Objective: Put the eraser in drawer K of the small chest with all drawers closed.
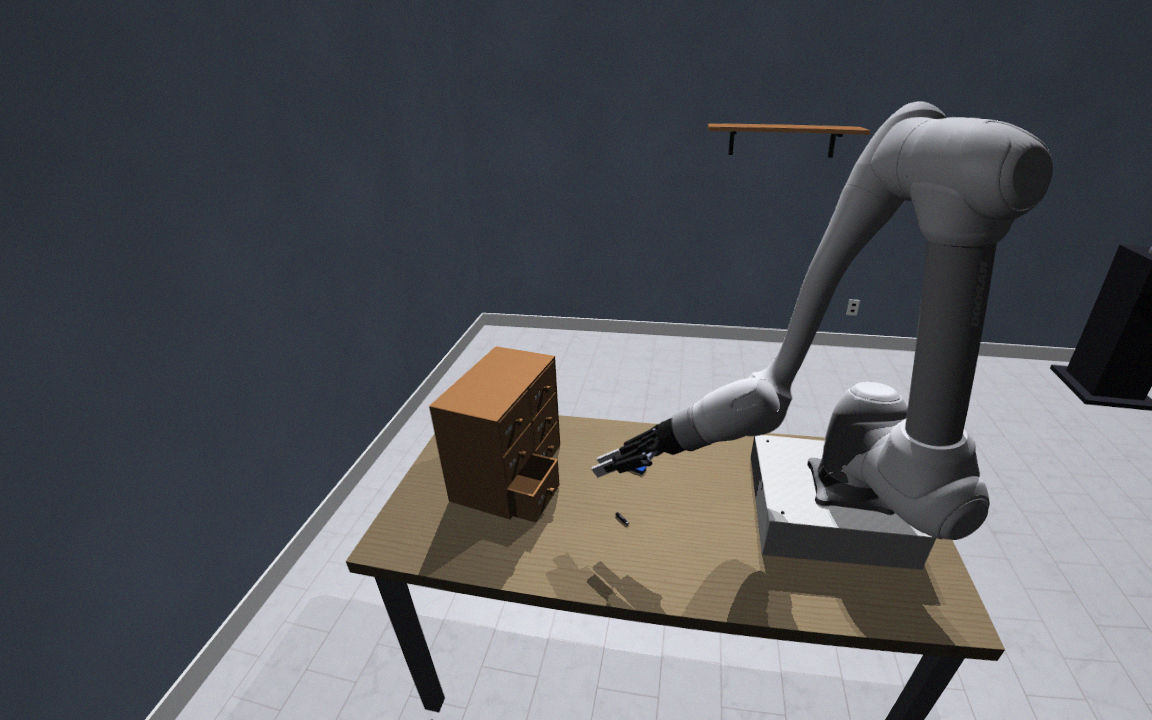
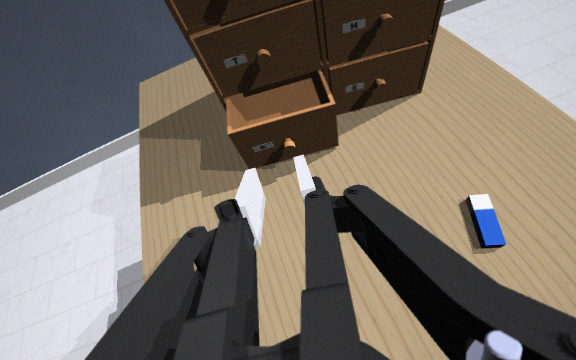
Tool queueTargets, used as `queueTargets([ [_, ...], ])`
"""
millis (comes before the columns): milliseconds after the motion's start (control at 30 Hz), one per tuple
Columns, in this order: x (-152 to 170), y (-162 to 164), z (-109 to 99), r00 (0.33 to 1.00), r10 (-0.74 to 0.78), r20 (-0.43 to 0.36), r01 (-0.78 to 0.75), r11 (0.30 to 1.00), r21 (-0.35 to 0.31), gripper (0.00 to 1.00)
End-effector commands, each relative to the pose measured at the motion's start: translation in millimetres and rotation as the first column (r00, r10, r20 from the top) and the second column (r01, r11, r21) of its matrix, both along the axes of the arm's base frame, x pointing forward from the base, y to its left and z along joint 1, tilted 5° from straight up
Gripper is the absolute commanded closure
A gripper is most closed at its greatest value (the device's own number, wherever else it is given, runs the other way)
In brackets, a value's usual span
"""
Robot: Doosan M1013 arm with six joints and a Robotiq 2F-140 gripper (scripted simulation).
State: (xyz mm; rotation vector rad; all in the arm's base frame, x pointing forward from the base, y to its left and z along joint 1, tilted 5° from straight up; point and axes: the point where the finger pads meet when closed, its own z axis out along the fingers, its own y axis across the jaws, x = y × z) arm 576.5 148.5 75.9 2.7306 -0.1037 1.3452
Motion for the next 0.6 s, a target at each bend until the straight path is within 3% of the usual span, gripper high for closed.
queueTargets([
  [0,-6.2,-2.9,5.7,0.993,-0.030,-0.113,0.029,0.999,-0.017,0.80],
  [567,-27.1,1.8,27.1,0.932,-0.043,-0.360,0.048,0.999,0.006,0.80],
])
